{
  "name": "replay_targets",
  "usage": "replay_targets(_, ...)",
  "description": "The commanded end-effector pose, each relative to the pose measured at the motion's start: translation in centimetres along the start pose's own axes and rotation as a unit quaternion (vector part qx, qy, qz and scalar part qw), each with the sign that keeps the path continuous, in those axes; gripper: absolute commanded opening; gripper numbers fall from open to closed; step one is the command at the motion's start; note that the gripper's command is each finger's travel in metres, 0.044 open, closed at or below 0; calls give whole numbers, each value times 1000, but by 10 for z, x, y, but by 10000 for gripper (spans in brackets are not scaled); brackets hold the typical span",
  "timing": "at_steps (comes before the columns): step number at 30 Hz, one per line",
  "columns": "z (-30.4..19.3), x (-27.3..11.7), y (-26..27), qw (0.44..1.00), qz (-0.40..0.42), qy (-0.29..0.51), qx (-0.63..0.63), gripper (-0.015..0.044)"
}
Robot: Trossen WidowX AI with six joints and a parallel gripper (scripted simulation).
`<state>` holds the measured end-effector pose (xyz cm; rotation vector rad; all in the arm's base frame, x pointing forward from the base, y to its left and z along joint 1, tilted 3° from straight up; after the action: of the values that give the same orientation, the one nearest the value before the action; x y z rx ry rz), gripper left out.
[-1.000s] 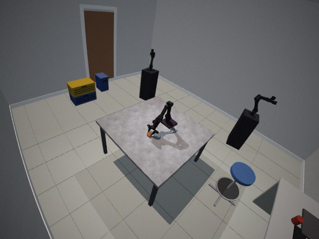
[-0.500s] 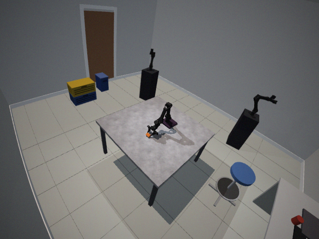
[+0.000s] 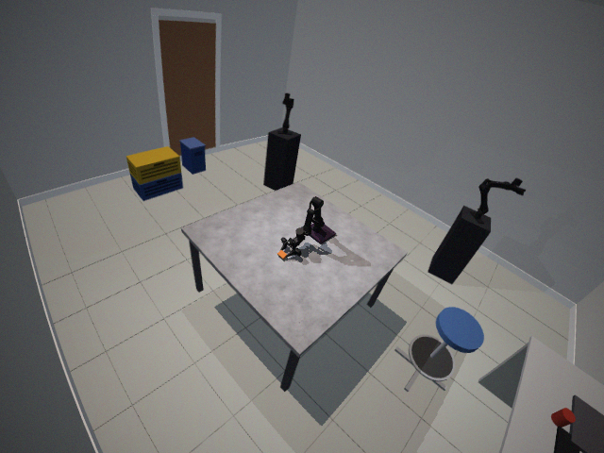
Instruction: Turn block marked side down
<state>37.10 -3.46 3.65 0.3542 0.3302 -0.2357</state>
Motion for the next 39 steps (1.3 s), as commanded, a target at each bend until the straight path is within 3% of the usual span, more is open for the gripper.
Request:
replay_targets(1, 0, -4, -1, 1000, 1, -15, -1, 0)
replay_targets(18, 3, -5, 0, 1000, 4, -27, -1, 0)
replay_targets(34, 3, -5, 0, 1000, 4, -27, -1, 420)
replay_targets(39, 3, -5, 0, 1000, 4, -27, -1, 440)
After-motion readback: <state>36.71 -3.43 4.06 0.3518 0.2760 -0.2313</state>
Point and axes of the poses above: the point midway between the two fingers, 35 mm back from their tips, its own x axis out along the fingers, its own y axis across the jaws, z = x × y, the point moved 2 cm from there along -x, back along the fingers, and after that the axes turned 15 degrees about x, right-handed, at the moved point
